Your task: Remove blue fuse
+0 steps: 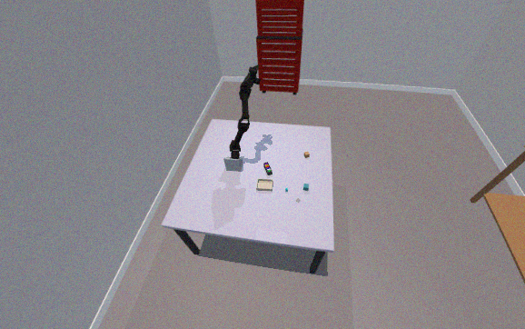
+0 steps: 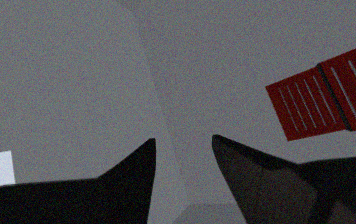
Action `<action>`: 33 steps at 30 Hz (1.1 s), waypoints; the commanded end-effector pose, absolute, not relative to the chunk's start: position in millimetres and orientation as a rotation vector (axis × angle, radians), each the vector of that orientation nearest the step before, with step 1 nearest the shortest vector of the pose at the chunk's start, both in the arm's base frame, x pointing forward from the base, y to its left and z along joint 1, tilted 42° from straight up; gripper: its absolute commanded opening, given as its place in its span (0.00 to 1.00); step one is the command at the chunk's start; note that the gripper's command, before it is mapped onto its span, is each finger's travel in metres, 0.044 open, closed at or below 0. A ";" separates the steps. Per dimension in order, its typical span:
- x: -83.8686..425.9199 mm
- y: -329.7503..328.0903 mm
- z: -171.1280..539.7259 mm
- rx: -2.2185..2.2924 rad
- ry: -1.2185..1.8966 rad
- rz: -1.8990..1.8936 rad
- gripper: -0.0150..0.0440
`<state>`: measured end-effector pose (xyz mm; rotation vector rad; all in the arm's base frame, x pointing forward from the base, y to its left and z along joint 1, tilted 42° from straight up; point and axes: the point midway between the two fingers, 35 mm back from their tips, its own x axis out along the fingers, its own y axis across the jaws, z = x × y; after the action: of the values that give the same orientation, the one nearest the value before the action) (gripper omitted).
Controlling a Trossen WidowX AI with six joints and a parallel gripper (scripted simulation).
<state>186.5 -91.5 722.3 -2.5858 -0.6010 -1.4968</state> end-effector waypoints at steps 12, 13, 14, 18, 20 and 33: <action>64.9 2.5 741.1 -2.822 -0.270 -2.296 0.36; 56.7 15.1 740.1 -2.834 -0.234 -2.377 0.36; 49.3 28.2 738.5 -2.843 -0.198 -2.459 0.36; 27.8 83.4 727.2 -2.852 -0.056 -2.797 0.36; 22.2 112.2 718.4 -2.837 0.012 -2.971 0.36; 60.7 238.3 649.6 -2.544 0.520 -3.911 0.36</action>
<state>44.4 216.4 665.5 -2.6455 0.3936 -3.7208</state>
